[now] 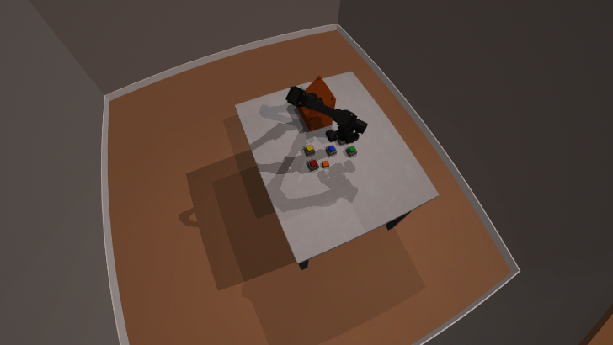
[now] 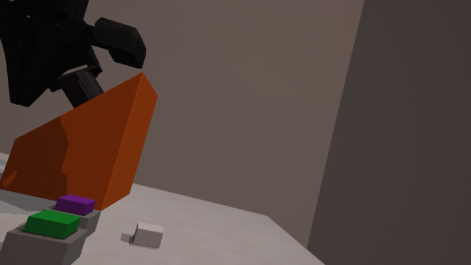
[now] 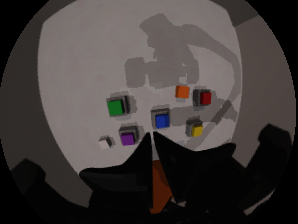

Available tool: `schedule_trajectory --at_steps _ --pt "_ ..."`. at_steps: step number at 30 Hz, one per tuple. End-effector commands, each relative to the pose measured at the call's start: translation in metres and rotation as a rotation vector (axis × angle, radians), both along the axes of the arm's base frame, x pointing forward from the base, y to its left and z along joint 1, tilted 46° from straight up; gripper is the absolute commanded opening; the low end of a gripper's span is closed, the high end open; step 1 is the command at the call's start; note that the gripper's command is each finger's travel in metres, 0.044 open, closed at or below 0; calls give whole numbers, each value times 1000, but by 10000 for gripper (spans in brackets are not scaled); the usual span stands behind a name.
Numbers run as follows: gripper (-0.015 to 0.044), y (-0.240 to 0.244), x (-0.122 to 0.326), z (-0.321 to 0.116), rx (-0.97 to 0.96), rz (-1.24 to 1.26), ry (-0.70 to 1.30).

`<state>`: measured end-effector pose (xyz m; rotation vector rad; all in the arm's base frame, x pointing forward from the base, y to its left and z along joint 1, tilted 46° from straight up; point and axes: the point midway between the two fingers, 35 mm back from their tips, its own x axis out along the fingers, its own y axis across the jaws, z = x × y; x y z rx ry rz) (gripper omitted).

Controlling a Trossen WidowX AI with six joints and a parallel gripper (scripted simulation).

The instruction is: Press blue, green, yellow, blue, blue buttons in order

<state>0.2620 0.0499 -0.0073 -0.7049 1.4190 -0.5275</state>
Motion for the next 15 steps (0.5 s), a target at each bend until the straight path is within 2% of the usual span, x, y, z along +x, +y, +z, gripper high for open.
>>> schedule_trajectory --at_steps 1,4,7,12,15 --pt "20 32 13 -27 6 3 -2" --pt "20 51 18 -49 6 2 -3" --pt "20 52 19 -50 6 2 -3" --pt "20 10 25 -91 4 2 -4" --pt "20 8 25 -93 3 2 -4"
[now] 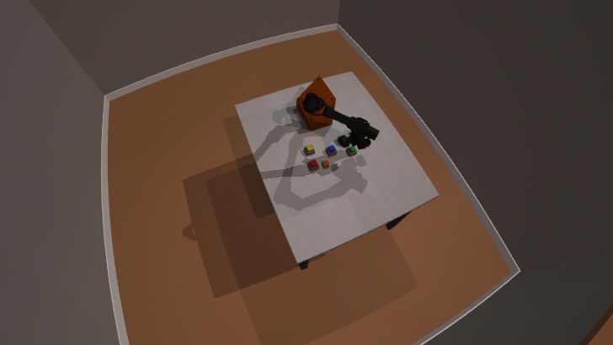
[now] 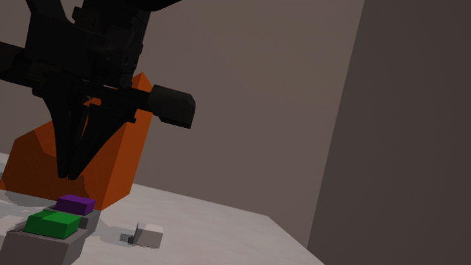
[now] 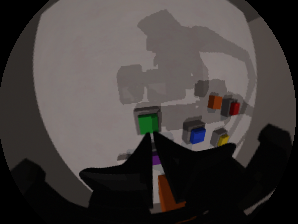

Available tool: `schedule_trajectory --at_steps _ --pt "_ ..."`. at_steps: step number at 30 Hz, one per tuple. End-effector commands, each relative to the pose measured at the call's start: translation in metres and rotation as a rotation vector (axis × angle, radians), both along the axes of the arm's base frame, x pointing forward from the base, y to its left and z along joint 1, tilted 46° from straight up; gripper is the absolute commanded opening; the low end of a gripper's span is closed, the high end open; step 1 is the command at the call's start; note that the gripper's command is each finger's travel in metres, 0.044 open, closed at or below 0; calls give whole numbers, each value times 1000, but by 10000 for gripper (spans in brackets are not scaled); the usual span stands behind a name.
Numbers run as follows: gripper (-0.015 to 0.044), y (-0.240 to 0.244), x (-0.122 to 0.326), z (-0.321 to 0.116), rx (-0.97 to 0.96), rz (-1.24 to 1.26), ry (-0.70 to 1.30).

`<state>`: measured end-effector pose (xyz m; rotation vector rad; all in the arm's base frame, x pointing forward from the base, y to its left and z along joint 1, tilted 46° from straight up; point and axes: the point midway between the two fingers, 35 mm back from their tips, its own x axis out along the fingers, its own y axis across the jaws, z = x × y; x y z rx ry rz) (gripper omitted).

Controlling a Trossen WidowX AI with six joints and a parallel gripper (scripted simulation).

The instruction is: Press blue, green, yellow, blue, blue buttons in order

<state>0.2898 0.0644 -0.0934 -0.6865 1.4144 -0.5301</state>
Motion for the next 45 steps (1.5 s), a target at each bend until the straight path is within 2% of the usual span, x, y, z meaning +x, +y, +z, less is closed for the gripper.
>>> schedule_trajectory --at_steps 1,24,45 --pt "20 -7 -3 -7 -7 11 7" --pt "20 -30 0 -30 -9 11 7" --pt "20 -22 1 -23 -3 10 2"
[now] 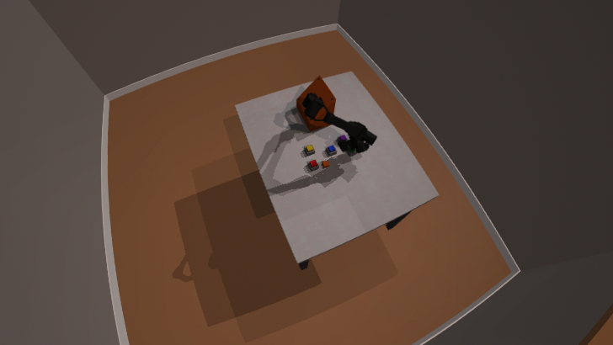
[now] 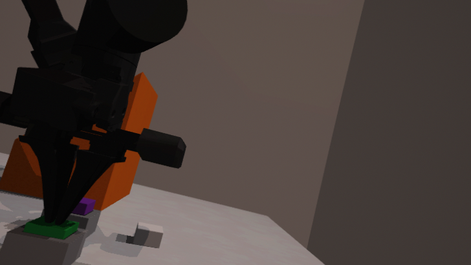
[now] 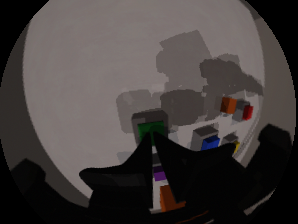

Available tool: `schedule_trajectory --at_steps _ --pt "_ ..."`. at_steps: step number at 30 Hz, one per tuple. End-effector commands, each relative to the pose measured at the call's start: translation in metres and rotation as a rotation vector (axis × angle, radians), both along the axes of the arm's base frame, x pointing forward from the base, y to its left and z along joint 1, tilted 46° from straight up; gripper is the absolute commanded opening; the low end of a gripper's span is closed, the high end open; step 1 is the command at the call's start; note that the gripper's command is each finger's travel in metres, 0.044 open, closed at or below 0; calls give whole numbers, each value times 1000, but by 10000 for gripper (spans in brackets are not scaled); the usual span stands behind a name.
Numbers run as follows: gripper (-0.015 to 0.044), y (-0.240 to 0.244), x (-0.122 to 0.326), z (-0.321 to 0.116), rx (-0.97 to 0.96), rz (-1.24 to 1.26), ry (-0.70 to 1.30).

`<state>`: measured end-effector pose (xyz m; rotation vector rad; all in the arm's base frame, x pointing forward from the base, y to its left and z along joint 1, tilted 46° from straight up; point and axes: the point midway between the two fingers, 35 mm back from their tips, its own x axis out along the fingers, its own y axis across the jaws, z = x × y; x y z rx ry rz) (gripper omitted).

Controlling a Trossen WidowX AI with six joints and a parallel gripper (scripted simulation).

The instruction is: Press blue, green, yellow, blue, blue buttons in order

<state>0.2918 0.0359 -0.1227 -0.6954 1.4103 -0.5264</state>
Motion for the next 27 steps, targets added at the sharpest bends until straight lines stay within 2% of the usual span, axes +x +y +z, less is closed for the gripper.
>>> schedule_trajectory --at_steps 1,7,11,16,27 --pt "20 15 -3 14 -1 2 4" --pt "20 24 -5 24 -3 3 6" --pt "20 64 -10 63 0 3 7" --pt "20 65 -11 67 0 3 8" --pt "20 -27 -27 171 18 10 14"
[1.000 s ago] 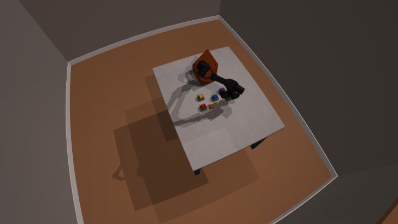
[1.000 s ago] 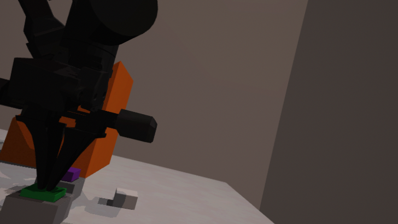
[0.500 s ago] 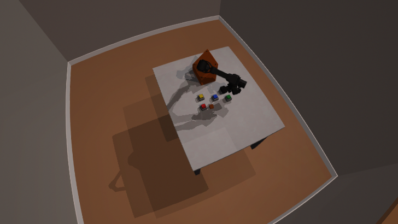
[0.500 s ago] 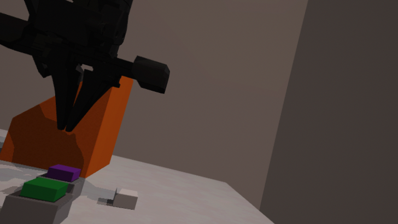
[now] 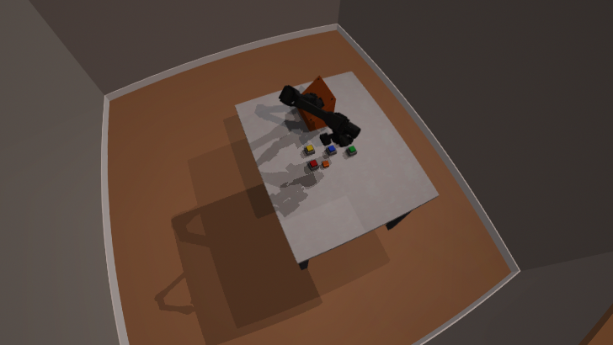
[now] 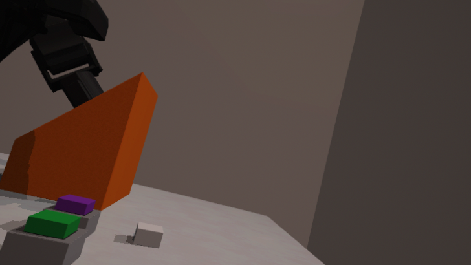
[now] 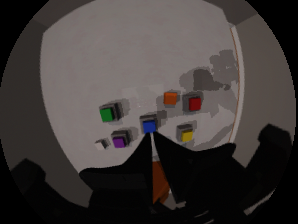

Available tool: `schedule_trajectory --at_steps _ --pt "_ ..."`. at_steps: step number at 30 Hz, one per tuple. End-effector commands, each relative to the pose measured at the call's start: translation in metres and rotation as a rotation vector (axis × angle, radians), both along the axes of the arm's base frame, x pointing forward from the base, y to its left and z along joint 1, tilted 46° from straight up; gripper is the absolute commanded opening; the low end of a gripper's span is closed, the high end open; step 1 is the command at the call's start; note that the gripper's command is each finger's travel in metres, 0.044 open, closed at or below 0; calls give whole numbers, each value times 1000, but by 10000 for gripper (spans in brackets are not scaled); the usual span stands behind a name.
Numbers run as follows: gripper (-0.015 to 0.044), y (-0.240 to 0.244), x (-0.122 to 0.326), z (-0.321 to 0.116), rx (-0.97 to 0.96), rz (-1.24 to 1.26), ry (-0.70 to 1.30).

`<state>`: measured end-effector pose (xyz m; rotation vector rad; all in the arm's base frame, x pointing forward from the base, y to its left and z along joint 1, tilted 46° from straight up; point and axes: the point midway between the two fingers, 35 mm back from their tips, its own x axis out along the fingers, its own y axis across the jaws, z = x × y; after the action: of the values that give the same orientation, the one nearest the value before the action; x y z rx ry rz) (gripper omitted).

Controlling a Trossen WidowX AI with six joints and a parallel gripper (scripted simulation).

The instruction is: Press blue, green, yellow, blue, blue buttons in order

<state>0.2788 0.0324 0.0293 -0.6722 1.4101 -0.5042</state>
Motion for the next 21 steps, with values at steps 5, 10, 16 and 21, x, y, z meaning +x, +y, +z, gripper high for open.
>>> schedule_trajectory --at_steps 5,10,16,21 --pt "20 -67 -44 53 -21 6 17" --pt "20 -100 -78 72 -39 1 17" --pt "20 -106 -77 66 -38 0 18" --pt "20 -143 -73 31 -42 1 17"
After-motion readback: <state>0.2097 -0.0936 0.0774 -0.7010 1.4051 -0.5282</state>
